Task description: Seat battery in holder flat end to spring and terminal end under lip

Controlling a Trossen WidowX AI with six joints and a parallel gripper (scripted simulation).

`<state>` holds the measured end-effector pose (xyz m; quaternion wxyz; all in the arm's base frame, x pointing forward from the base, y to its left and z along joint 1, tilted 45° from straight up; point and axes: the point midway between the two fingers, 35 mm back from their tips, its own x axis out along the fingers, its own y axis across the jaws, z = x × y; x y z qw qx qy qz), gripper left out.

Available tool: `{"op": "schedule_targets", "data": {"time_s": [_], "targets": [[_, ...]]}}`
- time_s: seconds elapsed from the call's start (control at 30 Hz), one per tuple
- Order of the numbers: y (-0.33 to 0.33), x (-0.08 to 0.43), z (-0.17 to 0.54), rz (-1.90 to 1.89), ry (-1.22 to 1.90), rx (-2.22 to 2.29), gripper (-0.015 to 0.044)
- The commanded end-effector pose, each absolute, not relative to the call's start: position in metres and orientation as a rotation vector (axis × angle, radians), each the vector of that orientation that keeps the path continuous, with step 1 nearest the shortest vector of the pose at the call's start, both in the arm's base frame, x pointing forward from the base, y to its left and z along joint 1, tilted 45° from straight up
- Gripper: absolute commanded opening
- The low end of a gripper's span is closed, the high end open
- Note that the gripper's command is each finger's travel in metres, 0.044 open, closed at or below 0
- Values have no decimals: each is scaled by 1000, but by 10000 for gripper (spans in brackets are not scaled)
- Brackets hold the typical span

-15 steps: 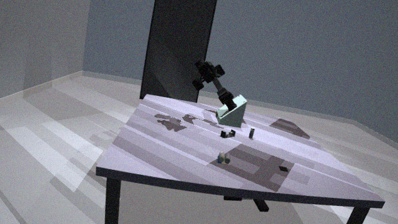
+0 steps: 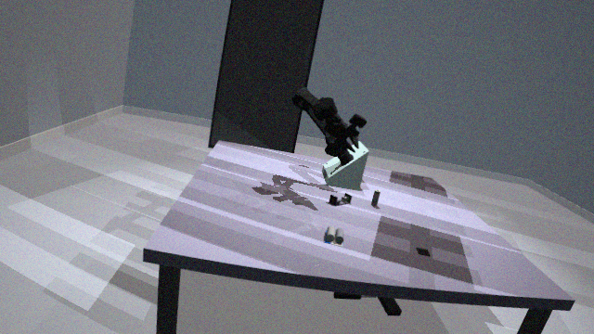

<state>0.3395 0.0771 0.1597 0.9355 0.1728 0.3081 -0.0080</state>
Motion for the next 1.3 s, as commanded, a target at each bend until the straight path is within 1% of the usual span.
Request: {"op": "schedule_targets", "data": {"time_s": [0.0,0.13,0.23,0.33,0.47,0.77,1.07,1.27], "targets": [[101,319,94,-165,900,409,0],[114,284,38,-397,1111,381,0],[115,253,8,-595,1194,303,0],[110,224,-11,-790,1205,185,0],[101,193,-22,-999,1117,1,0],[98,189,-24,-1028,1093,-32,0],[43,195,-79,-1029,1089,-34,0],[44,197,-81,-1030,1089,-34,0]]}}
